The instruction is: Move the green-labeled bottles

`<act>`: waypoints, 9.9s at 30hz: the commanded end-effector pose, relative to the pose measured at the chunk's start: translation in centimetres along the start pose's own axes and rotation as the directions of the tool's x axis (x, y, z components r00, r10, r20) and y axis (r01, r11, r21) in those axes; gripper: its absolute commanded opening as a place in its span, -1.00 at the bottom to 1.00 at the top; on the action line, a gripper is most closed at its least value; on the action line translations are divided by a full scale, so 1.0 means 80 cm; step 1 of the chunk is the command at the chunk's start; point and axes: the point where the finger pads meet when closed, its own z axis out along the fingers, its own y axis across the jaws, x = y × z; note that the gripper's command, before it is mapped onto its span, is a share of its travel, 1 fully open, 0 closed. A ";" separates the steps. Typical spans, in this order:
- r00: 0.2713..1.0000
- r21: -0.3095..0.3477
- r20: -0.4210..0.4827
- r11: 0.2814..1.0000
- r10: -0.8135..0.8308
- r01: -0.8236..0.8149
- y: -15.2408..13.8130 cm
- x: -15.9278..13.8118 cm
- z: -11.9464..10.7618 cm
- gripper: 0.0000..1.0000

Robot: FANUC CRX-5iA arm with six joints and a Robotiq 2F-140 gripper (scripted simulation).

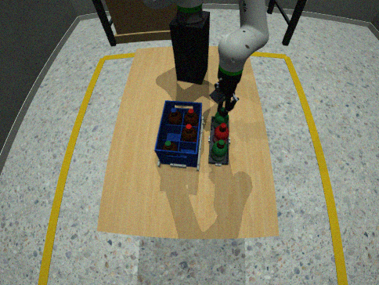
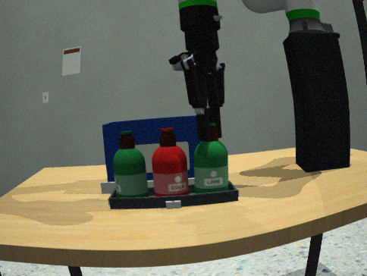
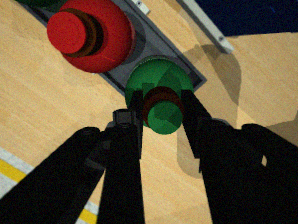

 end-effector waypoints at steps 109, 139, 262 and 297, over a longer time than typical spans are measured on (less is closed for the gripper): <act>1.000 0.001 0.000 1.000 0.000 0.000 0.000 0.001 -0.104 -0.80; 1.000 0.001 0.000 1.000 0.000 0.000 0.001 0.001 -0.143 -0.80; 1.000 0.001 0.000 1.000 0.000 0.000 0.001 0.001 -0.224 -0.80; 1.000 0.001 0.000 1.000 0.000 0.000 0.001 0.001 -0.224 -0.80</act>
